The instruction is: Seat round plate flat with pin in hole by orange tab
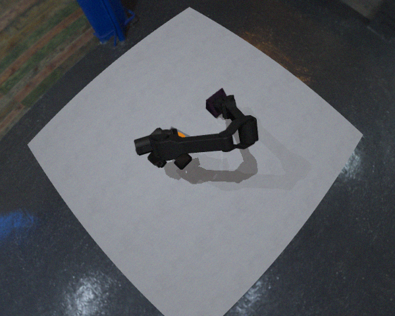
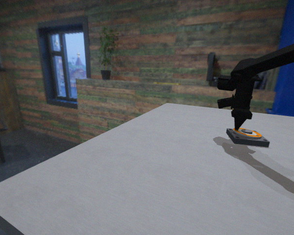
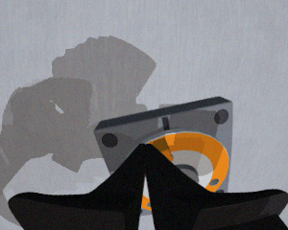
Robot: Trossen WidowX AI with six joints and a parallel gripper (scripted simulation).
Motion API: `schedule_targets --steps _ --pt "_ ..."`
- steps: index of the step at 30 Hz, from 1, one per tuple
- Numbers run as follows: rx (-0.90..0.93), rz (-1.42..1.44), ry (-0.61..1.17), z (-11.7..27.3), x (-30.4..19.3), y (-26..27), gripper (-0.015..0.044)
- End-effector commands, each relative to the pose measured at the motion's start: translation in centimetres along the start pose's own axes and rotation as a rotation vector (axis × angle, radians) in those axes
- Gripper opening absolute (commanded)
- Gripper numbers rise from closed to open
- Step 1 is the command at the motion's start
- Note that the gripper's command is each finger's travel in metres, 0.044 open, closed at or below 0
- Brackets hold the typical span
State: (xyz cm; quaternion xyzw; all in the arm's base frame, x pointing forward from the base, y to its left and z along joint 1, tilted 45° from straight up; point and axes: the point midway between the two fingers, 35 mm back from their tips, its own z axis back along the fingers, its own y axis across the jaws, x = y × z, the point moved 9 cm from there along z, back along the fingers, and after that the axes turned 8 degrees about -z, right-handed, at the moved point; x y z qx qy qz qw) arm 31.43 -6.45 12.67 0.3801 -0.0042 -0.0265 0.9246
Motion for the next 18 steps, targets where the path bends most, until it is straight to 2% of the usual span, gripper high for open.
schedule_targets --steps 1,11,18 --pt "-0.002 0.001 0.006 -0.2 0.2 -0.4 0.0" --pt "-0.002 0.002 0.006 -0.1 0.6 -0.8 0.0" --pt "-0.004 0.001 0.006 2.6 0.7 -0.8 0.0"
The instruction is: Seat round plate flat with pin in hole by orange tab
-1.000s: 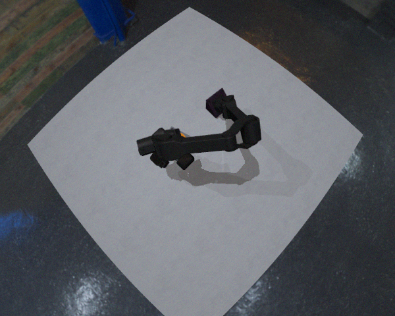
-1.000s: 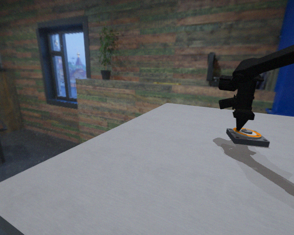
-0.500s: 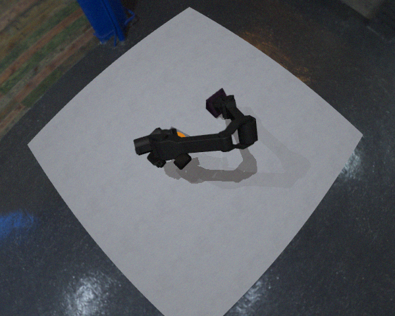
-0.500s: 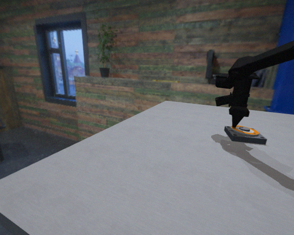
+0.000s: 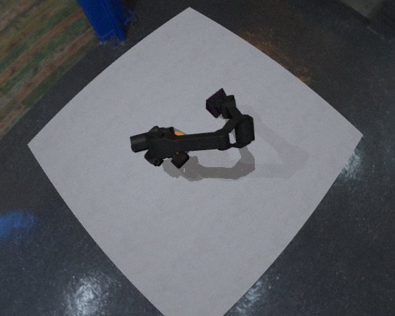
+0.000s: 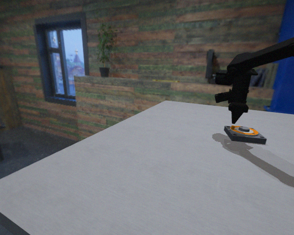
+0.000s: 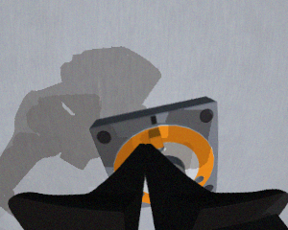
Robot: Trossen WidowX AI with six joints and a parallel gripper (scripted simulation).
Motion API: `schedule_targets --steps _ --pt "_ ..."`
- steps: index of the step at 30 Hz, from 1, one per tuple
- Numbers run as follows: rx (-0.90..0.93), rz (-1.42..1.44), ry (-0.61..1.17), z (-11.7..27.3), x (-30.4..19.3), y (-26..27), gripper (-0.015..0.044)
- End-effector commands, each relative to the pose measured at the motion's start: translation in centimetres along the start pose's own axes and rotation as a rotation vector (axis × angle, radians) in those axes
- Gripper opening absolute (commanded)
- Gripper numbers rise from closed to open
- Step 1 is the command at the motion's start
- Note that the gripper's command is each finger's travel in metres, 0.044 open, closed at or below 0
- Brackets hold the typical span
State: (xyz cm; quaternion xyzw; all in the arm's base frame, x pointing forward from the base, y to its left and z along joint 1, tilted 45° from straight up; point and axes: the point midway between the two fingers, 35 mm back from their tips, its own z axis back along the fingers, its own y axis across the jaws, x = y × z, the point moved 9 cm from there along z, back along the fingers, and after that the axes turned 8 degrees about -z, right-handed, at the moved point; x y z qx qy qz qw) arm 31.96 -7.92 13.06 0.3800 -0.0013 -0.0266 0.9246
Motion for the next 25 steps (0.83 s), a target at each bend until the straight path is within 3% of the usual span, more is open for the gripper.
schedule_targets --steps 1,6,25 --pt "-0.004 0.004 0.001 1.8 0.1 0.0 0.0" --pt "-0.004 0.003 0.001 3.3 0.1 0.0 0.0" --pt "-0.003 0.0 -0.007 2.5 0.1 0.0 0.0"
